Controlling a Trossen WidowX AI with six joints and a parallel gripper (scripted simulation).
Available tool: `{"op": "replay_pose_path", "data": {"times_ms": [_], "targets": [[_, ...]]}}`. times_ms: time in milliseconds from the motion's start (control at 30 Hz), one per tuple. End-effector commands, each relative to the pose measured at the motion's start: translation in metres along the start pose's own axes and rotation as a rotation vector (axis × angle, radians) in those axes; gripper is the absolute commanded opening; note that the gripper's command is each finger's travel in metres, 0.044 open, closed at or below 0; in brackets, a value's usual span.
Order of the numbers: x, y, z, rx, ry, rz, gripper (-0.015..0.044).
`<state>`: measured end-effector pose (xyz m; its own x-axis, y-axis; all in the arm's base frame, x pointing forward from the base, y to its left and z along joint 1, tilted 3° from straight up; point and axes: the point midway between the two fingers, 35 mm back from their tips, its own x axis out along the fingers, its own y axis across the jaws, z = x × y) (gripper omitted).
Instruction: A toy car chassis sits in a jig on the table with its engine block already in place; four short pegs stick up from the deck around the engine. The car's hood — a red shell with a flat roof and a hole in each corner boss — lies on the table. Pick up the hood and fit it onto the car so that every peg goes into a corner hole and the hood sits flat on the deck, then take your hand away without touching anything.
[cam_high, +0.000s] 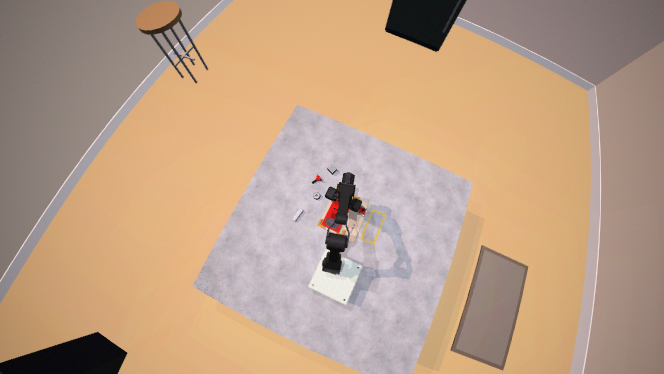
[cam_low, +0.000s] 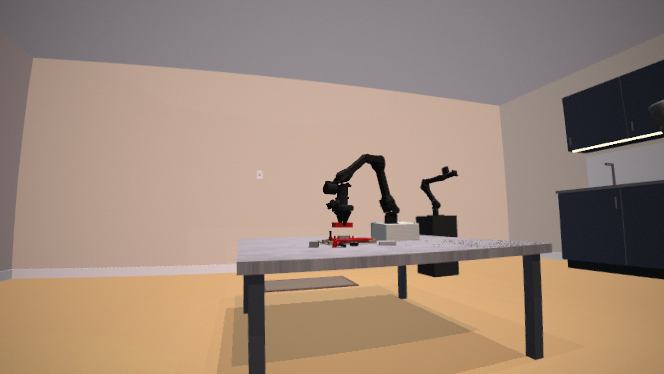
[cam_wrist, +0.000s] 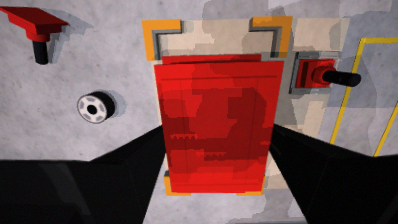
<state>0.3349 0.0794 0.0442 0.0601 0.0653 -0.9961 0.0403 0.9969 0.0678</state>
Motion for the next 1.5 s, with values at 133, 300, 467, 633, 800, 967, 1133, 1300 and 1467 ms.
{"op": "replay_pose_path", "data": {"times_ms": [133,300,467,633,800,967,1133,1300,1467], "targets": [[0.0351,-0.0006,-0.0053,0.006,0.021,-0.007,0.0],[0.0351,-0.0005,-0.0058,0.006,0.021,-0.007,0.0],[0.0351,-0.0005,-0.0059,0.006,0.021,-0.007,0.0],[0.0351,-0.0005,-0.0059,0.006,0.021,-0.007,0.0],[0.0351,-0.0005,-0.006,0.006,0.021,-0.007,0.0],[0.0351,-0.0005,-0.006,0.006,0.021,-0.007,0.0],[0.0352,-0.0005,-0.006,0.006,0.021,-0.007,0.0],[0.0367,-0.0005,-0.006,0.006,0.021,-0.007,0.0],[0.039,-0.0005,-0.006,0.006,0.021,-0.007,0.0]]}}
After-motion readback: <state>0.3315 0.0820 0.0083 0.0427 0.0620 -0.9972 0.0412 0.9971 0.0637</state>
